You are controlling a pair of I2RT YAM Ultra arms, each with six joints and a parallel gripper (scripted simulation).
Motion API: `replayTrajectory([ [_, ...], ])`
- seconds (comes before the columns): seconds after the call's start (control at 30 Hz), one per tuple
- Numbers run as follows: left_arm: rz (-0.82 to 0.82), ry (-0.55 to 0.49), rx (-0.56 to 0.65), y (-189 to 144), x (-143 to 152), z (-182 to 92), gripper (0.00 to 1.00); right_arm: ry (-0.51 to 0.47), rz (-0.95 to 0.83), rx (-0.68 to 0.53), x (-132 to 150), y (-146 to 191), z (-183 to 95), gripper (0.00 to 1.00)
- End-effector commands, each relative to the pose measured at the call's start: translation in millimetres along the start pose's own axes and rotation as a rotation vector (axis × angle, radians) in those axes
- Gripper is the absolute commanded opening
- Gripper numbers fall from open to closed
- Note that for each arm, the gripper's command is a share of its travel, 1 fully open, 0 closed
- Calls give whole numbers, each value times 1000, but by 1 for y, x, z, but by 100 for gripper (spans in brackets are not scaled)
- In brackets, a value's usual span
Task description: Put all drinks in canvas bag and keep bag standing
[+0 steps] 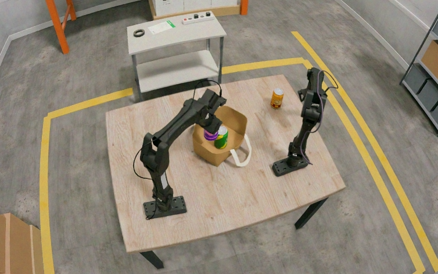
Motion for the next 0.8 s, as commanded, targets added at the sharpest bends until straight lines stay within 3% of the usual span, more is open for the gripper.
replayTrajectory([
  [0.0, -9, -126, -42, 4, -8, -16, 70, -15, 8, -3, -5, 5, -4, 100],
  [0.77, -8, -154, -49, 2, -3, 3, 70, -15, 8, -3, -5, 5, -4, 100],
])
Point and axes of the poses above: on each arm, the point where the finger pads meet when closed, its own z axis out along the fingers, its own y axis across the jaws, x = y × z, the point moved 9 cm from there along -z, back along the fingers, and after that the axes turned 12 degrees about z, right-handed, at the moved point
